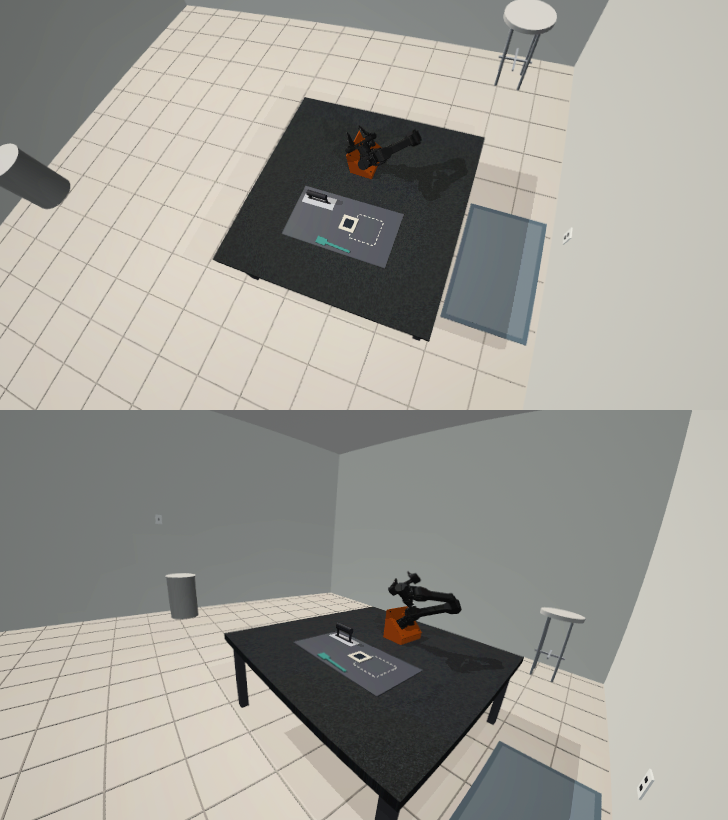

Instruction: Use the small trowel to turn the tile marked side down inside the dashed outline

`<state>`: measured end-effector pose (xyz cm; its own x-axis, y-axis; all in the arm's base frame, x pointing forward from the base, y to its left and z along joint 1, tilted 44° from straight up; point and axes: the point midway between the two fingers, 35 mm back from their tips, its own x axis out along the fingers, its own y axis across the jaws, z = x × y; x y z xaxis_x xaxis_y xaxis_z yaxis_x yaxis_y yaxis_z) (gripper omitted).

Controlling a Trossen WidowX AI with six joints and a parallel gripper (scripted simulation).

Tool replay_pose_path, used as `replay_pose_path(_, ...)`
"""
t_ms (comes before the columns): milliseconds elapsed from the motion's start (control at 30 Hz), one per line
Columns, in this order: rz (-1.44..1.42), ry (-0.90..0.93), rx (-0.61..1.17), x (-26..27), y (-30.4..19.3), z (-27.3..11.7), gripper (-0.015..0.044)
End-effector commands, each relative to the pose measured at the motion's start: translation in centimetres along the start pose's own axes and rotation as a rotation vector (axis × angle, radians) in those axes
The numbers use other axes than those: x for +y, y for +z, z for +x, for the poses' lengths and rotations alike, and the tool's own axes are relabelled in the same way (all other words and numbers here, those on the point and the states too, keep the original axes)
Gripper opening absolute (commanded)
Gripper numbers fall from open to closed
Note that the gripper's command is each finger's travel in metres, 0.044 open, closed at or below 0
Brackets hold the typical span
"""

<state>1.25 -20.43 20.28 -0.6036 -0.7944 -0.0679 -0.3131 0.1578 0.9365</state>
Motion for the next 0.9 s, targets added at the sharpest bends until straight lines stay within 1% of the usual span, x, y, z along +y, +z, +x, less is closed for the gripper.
replay_pose_path(0,0.000,0.000,0.000,0.00,0.00,0.00,0.0374)
replay_pose_path(333,0.000,0.000,0.000,0.00,0.00,0.00,0.0111)
replay_pose_path(367,0.000,0.000,0.000,0.00,0.00,0.00,0.0100)
replay_pose_path(667,0.000,0.000,0.000,0.00,0.00,0.00,0.0100)
replay_pose_path(800,0.000,0.000,0.000,0.00,0.00,0.00,0.0000)
replay_pose_path(867,0.000,0.000,0.000,0.00,0.00,0.00,0.0000)
